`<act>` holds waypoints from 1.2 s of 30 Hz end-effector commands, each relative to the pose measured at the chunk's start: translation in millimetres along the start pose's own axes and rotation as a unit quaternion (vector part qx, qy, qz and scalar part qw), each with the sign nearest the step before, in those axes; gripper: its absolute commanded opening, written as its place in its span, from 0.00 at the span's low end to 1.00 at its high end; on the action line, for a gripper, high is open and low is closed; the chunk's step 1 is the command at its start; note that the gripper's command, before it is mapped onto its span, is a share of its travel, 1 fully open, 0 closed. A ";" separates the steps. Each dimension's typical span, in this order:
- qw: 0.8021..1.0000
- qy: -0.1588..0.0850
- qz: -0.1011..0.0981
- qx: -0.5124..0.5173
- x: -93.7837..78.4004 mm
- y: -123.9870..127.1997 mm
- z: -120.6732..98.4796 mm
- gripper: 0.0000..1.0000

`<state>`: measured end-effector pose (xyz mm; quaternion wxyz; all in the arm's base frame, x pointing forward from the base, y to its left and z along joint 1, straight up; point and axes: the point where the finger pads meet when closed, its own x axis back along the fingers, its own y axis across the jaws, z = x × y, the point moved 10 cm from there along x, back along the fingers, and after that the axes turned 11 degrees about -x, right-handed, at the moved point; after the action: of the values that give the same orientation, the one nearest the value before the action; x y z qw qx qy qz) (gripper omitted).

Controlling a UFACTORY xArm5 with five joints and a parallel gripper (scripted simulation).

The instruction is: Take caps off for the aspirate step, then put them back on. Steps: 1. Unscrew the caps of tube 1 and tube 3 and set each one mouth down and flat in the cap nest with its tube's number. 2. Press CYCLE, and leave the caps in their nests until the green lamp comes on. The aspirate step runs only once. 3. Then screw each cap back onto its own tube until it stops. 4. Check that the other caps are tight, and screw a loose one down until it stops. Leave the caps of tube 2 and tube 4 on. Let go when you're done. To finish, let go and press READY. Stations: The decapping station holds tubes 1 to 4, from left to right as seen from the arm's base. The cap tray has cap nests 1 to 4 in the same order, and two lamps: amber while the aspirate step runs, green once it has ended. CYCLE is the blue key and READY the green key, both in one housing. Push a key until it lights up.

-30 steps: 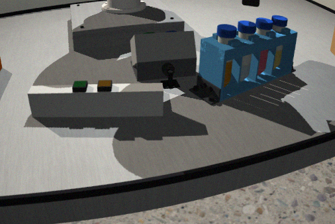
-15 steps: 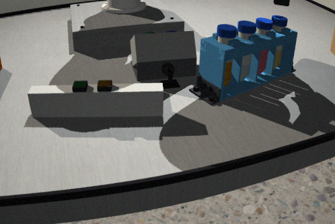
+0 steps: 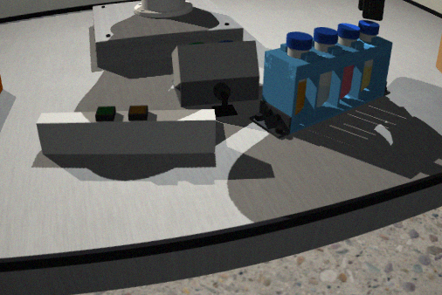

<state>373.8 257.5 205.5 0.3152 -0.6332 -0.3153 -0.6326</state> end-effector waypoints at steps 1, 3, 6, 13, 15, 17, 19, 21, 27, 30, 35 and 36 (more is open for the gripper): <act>1.000 0.003 -0.001 0.000 -11.7 0.4 1.7 0.46; 1.000 0.003 -0.001 0.000 -14.2 0.4 1.8 0.46; 1.000 0.003 -0.001 0.000 -14.2 0.5 1.8 0.46; 1.000 0.003 -0.001 0.000 -15.2 0.4 1.7 0.46; 1.000 0.003 -0.001 0.000 -16.1 0.4 1.7 0.46; 1.000 0.003 -0.001 0.000 -17.1 0.4 1.7 0.46; 1.000 0.003 -0.001 0.000 -17.1 0.4 1.7 0.46; 1.000 0.003 -0.001 0.000 -18.2 0.4 1.7 0.46; 1.000 0.003 -0.001 0.000 -21.1 0.4 1.7 0.46; 1.000 0.003 -0.001 0.000 -22.6 0.4 1.7 0.46; 1.000 0.003 -0.001 0.000 -24.2 0.4 1.7 0.46; 1.000 0.003 -0.001 0.000 -24.2 0.4 1.7 0.46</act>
<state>374.1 257.9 180.5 0.3153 -0.6330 -0.3153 -0.6328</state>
